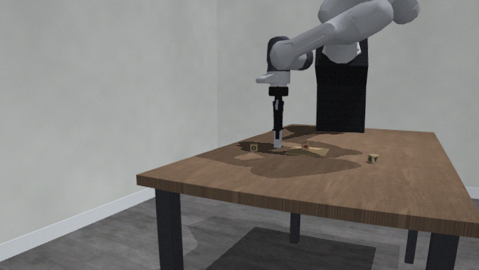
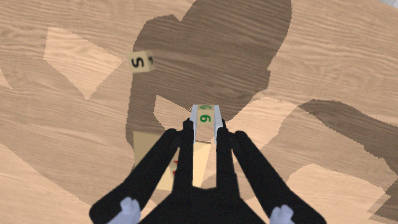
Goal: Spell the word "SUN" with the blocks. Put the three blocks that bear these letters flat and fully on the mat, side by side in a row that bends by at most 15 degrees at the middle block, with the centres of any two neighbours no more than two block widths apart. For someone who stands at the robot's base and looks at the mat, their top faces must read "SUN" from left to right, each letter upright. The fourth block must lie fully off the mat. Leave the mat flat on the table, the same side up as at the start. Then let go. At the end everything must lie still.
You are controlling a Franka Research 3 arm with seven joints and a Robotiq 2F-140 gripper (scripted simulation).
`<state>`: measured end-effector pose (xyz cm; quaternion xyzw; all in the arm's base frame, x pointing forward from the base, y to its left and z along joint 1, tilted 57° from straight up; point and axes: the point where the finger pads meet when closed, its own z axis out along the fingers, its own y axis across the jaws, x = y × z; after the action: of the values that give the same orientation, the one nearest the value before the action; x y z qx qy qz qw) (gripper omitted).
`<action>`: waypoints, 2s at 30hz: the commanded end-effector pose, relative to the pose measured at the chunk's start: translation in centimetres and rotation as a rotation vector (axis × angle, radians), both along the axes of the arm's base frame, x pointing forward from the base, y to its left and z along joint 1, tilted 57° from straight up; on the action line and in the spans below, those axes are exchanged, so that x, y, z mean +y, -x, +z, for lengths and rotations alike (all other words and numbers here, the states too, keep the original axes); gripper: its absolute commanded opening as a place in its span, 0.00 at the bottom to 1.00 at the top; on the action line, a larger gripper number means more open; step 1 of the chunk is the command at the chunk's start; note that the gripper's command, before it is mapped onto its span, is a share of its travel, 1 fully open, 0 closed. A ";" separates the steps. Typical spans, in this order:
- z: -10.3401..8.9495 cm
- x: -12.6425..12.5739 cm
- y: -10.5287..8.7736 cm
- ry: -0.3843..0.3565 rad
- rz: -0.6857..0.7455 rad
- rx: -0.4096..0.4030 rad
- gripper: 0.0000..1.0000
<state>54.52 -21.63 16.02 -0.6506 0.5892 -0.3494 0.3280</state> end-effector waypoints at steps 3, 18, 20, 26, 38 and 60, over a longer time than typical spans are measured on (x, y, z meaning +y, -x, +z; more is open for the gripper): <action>0.0 0.0 0.0 0.004 0.001 0.000 0.13; 1.4 -0.1 2.2 0.004 0.001 0.001 0.13; 2.1 -0.1 3.2 0.004 0.001 0.000 0.13; 4.3 -0.2 6.8 0.004 0.001 0.000 0.13; 5.4 -0.2 8.4 0.004 0.001 0.000 0.13; 5.3 -0.2 7.7 -0.267 -0.172 -0.002 0.13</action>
<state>46.89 -21.51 21.32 -0.5901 0.6462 -0.3162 0.3663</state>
